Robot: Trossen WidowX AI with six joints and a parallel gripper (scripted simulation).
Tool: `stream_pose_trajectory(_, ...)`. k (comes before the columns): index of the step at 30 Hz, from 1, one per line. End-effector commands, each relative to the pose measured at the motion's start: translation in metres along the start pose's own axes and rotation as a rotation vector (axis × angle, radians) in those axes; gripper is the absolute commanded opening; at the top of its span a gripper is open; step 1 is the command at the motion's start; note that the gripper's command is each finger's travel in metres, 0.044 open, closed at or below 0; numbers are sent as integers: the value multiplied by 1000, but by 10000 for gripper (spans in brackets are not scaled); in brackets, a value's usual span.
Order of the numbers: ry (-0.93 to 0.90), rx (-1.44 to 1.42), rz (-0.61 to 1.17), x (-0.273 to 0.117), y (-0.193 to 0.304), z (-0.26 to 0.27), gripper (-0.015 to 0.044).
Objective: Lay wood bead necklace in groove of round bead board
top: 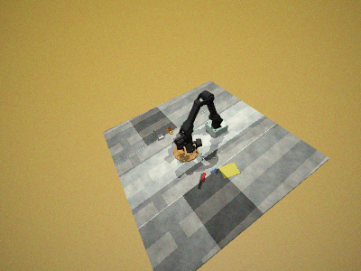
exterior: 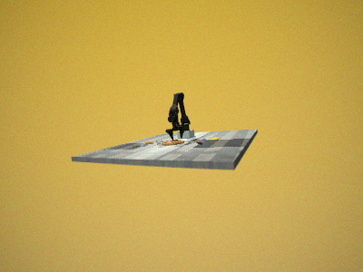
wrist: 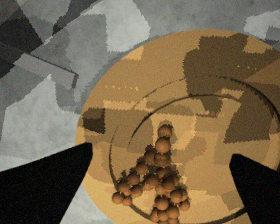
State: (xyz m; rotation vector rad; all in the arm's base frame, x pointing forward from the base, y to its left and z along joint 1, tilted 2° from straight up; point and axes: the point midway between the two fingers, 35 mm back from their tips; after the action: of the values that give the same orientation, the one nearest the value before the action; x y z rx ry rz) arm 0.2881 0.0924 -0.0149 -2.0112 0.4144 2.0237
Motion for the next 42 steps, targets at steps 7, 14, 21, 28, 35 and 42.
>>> stream_pose_trajectory(7,-1,-125,-1,-11,24,6,309)
stream_pose_trajectory(14,-3,-329,2,-23,61,19,125)
stream_pose_trajectory(21,-3,-329,2,-19,60,19,120)
stream_pose_trajectory(28,4,-323,-4,-11,58,17,120)
stream_pose_trajectory(35,3,-325,-2,-4,59,17,120)
stream_pose_trajectory(42,0,-327,0,7,60,18,120)
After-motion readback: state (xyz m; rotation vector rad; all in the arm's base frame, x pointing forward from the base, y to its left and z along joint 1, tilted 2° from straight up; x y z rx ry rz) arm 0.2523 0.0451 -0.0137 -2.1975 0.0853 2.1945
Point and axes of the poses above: the point midway between the two fingers, 35 mm back from their tips, its own x axis out along the fingers, its own z axis across the jaws, y = z × x, and after that the axes turned 4 degrees about x, right-handed
